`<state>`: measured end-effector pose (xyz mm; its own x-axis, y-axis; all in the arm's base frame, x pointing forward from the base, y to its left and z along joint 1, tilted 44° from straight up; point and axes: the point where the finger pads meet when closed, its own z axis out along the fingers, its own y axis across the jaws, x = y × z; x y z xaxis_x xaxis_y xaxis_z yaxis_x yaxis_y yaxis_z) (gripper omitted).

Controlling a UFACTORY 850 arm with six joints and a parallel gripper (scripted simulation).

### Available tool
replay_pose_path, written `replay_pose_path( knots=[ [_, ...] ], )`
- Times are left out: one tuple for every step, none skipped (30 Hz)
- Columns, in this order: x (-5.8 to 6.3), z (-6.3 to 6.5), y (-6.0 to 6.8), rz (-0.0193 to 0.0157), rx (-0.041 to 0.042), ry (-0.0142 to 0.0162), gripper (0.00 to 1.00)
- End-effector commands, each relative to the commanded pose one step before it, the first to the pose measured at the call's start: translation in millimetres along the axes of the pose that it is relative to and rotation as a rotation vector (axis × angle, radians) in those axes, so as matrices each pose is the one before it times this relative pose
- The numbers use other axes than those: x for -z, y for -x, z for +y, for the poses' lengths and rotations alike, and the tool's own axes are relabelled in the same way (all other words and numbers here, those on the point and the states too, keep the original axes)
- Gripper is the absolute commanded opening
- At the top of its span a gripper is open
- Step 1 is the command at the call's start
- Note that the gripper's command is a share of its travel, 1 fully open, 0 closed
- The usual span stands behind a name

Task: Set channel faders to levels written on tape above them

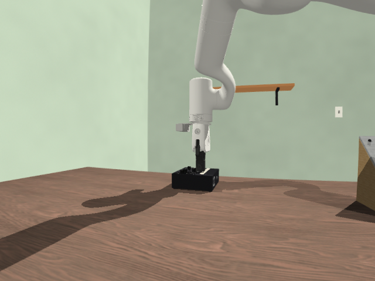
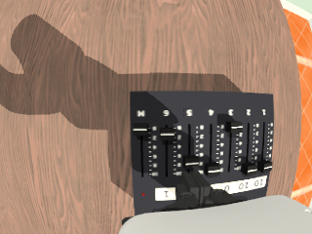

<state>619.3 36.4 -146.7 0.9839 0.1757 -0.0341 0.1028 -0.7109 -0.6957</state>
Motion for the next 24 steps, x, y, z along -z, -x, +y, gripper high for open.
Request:
replay_pose_path(
  knots=[
    [1.19, 0.10, -1.75, 0.00182, 0.00069, 0.00080, 0.00],
    [0.00, 0.00, -0.22, 0.00000, 0.00000, 0.00000, 0.00],
    [0.00, 0.00, -0.24, 0.00000, 0.00000, 0.00000, 0.00],
    [0.00, 0.00, -0.26, 0.00000, 0.00000, 0.00000, 0.00],
    [0.00, 0.00, -0.28, 0.00000, 0.00000, 0.00000, 0.00],
    [0.00, 0.00, -0.30, 0.00000, 0.00000, 0.00000, 0.00],
    [0.00, 0.00, -0.31, 0.00000, 0.00000, 0.00000, 0.00],
    [0.00, 0.00, -0.33, 0.00000, 0.00000, 0.00000, 0.00],
    [0.00, 0.00, 0.00, 0.00000, 0.00000, 0.00000, 0.00],
    [0.00, 0.00, 0.00, 0.00000, 0.00000, 0.00000, 0.00],
    [0.00, 0.00, -0.35, 0.00000, 0.00000, 0.00000, 0.00],
    [0.00, 0.00, -0.37, 0.00000, 0.00000, 0.00000, 0.00],
    [0.00, 0.00, -0.38, 0.00000, 0.00000, 0.00000, 0.00],
    [0.00, 0.00, -0.40, 0.00000, 0.00000, 0.00000, 0.00],
    [0.00, 0.00, -0.42, 0.00000, 0.00000, 0.00000, 0.00],
    [0.00, 0.00, -0.43, 0.00000, 0.00000, 0.00000, 0.00],
    [0.00, 0.00, -0.45, 0.00000, 0.00000, 0.00000, 0.00],
    [0.00, 0.00, -0.46, 0.00000, 0.00000, 0.00000, 0.00],
    [0.00, 0.00, -0.48, 0.00000, 0.00000, 0.00000, 0.00],
    [0.00, 0.00, -0.49, 0.00000, 0.00000, 0.00000, 0.00],
    [0.00, 0.00, -0.51, 0.00000, 0.00000, 0.00000, 0.00],
    [0.00, 0.00, -0.52, 0.00000, 0.00000, 0.00000, 0.00],
    [0.00, 0.00, -0.53, 0.00000, 0.00000, 0.00000, 0.00],
    [0.00, 0.00, -0.54, 0.00000, 0.00000, 0.00000, 0.00]
  ],
)
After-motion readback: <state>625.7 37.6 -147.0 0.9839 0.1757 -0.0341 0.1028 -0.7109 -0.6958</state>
